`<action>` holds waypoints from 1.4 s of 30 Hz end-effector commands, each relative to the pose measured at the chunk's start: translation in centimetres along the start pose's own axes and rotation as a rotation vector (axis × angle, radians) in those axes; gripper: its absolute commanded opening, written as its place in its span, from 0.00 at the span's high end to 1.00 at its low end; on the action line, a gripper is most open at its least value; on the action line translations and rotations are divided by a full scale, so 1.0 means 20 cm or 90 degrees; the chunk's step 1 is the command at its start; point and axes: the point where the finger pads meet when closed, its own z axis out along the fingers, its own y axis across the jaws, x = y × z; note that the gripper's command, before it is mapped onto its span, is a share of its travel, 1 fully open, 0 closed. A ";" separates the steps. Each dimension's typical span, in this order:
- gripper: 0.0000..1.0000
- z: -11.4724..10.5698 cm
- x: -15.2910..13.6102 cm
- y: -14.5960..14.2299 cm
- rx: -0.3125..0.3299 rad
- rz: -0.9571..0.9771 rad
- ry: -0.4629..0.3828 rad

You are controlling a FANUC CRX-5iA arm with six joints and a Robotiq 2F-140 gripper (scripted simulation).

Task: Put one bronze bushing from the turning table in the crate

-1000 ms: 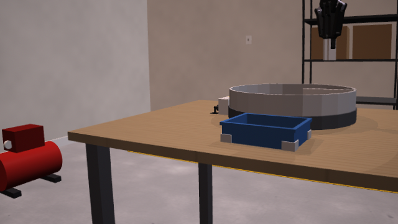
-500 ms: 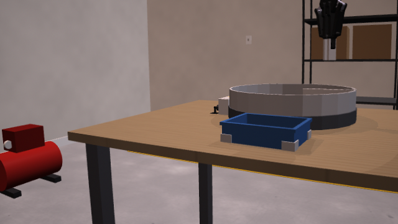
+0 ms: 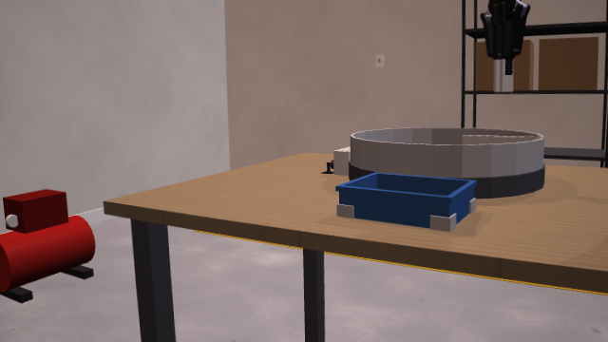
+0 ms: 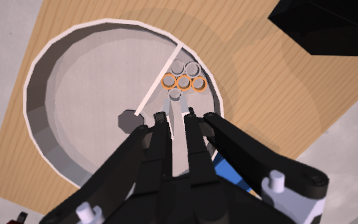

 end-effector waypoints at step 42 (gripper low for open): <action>0.94 0.25 -0.06 0.20 0.175 -0.464 0.315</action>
